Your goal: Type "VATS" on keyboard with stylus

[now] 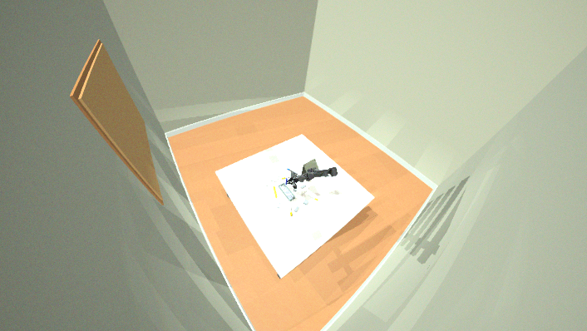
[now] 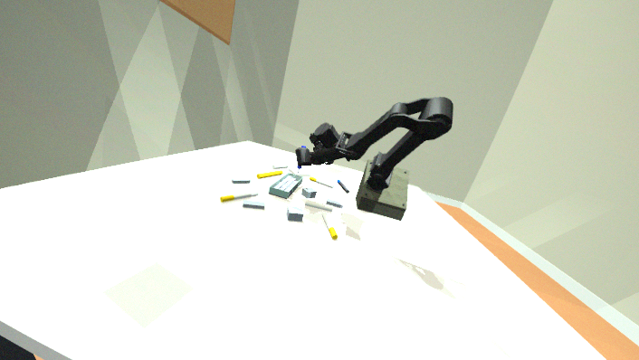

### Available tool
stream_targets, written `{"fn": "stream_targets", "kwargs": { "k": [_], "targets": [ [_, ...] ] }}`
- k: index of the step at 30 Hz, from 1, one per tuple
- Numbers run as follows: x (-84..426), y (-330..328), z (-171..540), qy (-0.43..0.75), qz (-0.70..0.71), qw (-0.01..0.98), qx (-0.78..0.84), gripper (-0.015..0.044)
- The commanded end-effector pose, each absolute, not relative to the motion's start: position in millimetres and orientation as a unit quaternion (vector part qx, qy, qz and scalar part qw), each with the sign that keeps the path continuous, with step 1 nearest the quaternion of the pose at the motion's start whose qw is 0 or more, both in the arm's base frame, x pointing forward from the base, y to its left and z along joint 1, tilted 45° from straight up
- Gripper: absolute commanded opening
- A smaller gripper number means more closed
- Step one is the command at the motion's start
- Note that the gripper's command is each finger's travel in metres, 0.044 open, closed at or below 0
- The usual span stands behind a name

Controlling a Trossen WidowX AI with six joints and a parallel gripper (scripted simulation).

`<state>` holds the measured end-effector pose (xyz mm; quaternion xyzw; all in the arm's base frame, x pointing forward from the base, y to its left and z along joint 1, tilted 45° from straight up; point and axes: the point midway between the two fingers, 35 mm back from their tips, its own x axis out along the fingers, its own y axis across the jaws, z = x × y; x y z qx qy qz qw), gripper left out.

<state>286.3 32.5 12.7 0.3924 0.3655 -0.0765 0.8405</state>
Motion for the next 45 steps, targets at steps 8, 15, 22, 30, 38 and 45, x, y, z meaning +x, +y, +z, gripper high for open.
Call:
{"fn": "stream_targets", "kwargs": {
  "k": [8,15,22,30,38,45],
  "targets": [
    [288,35,17,0.365,-0.076,0.841,0.392,0.0000],
    [298,56,39,0.365,-0.073,0.841,0.393,0.0000],
    [301,70,53,0.364,-0.071,0.841,0.393,0.0000],
    [297,82,39,0.364,-0.070,0.841,0.394,0.0000],
    [299,83,37,0.364,-0.070,0.841,0.394,0.0081],
    [299,85,35,0.364,-0.070,0.841,0.394,0.0081]
  ]
}}
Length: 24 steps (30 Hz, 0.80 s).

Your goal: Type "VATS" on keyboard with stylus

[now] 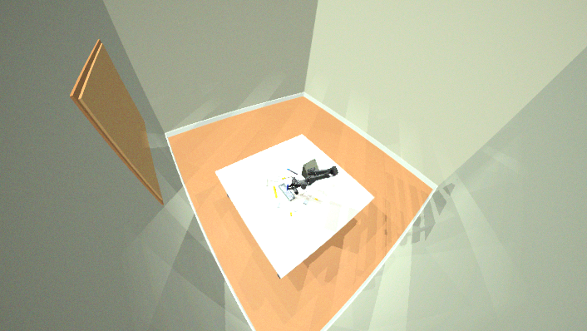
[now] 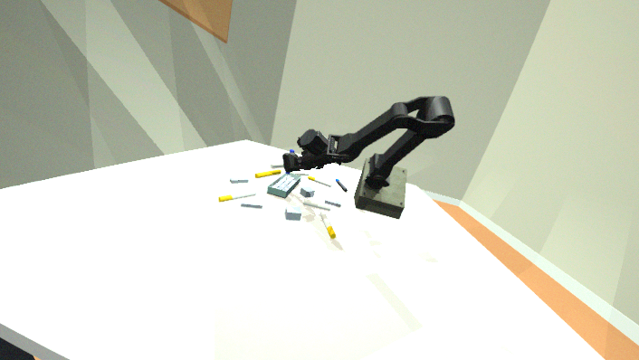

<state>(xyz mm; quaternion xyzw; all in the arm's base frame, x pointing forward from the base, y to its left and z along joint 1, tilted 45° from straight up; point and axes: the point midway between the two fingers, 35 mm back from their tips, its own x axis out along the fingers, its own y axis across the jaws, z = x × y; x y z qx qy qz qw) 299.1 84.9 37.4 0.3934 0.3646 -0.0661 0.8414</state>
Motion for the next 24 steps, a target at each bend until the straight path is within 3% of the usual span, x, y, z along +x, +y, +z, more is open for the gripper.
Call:
{"fn": "stream_targets", "kwargs": {
  "k": [1,24],
  "targets": [
    [299.1,85.1,34.7,0.364,-0.070,0.841,0.394,0.0081],
    [297.3,94.4,25.4,0.365,-0.070,0.841,0.394,0.0081]
  ]
}}
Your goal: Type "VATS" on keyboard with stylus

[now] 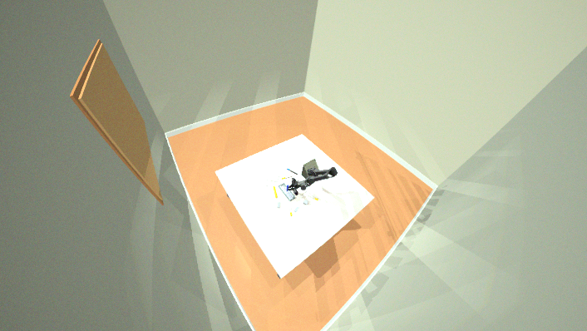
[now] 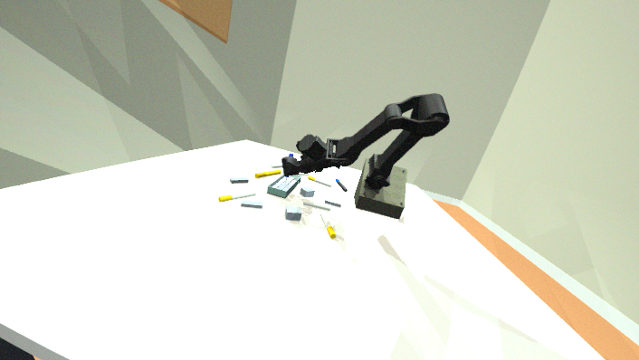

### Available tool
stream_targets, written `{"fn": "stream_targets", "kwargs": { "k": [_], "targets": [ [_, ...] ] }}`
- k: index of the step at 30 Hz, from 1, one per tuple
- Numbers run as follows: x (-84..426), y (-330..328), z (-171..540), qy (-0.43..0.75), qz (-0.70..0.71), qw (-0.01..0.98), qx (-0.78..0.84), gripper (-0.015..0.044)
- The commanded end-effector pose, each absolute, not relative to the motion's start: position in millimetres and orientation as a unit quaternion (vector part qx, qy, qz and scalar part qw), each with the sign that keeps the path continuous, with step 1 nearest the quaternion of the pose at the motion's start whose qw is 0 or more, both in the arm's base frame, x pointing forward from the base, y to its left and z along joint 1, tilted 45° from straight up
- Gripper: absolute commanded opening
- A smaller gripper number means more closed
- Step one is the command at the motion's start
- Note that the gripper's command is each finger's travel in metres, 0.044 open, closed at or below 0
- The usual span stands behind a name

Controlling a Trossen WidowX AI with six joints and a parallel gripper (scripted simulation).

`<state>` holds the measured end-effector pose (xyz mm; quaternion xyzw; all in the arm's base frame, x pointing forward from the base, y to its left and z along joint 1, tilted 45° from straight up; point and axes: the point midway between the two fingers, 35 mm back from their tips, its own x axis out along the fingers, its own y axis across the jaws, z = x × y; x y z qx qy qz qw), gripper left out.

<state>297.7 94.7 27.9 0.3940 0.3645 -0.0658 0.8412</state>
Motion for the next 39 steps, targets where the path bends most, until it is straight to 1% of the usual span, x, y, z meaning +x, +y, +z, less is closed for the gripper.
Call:
{"fn": "stream_targets", "kwargs": {
  "k": [1,19,30,39],
  "targets": [
    [297,95,25,0.365,-0.070,0.841,0.394,0.0081],
    [297,96,24,0.365,-0.070,0.841,0.394,0.0081],
    [302,69,50,0.364,-0.071,0.841,0.393,0.0081],
    [302,69,48,0.364,-0.075,0.841,0.394,0.0081]
  ]
}}
